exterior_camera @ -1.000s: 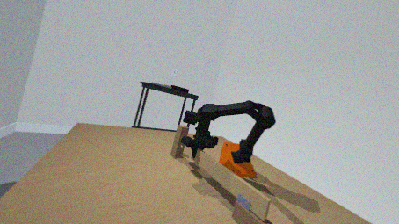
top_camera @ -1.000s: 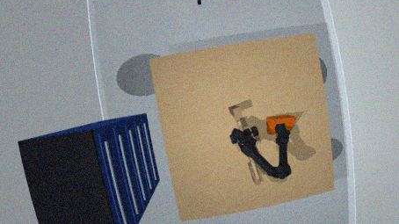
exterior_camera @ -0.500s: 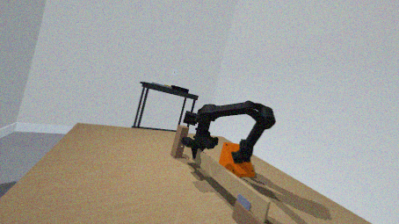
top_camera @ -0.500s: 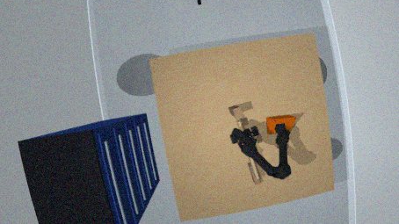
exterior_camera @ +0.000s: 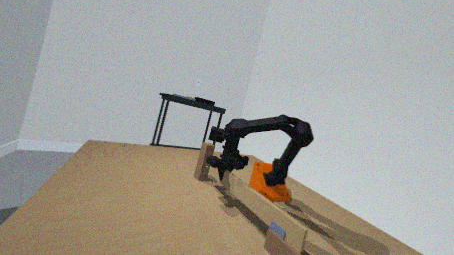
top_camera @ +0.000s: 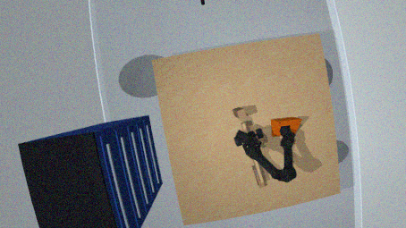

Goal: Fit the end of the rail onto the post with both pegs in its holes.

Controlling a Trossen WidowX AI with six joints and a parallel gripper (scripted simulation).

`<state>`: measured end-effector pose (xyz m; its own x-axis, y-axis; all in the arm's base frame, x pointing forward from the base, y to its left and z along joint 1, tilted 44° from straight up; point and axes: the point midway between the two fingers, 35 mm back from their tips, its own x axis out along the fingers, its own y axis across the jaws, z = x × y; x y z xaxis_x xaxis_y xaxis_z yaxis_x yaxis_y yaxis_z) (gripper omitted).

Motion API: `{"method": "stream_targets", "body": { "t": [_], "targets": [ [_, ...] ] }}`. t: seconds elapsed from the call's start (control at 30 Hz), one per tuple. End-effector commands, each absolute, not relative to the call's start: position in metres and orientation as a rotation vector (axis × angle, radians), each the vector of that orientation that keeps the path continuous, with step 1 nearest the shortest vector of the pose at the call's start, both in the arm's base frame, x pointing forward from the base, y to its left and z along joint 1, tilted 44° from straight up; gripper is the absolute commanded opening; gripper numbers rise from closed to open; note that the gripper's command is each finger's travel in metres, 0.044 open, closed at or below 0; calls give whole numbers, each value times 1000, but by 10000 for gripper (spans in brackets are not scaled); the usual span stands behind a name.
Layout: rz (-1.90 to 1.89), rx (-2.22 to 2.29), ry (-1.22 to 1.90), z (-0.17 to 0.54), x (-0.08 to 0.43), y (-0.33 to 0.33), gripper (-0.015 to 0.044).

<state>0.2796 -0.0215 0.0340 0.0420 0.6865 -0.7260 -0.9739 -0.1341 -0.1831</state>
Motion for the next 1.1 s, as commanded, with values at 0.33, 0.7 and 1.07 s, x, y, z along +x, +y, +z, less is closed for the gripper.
{"method": "stream_targets", "body": {
  "t": [0.33, 0.7, 1.07],
  "targets": [
    [1515, -819, 455, 32, 280, -24, 0],
    [1514, -819, 455, 31, 281, -27, 0],
    [1514, -819, 455, 30, 283, -30, 0]
  ]
}}
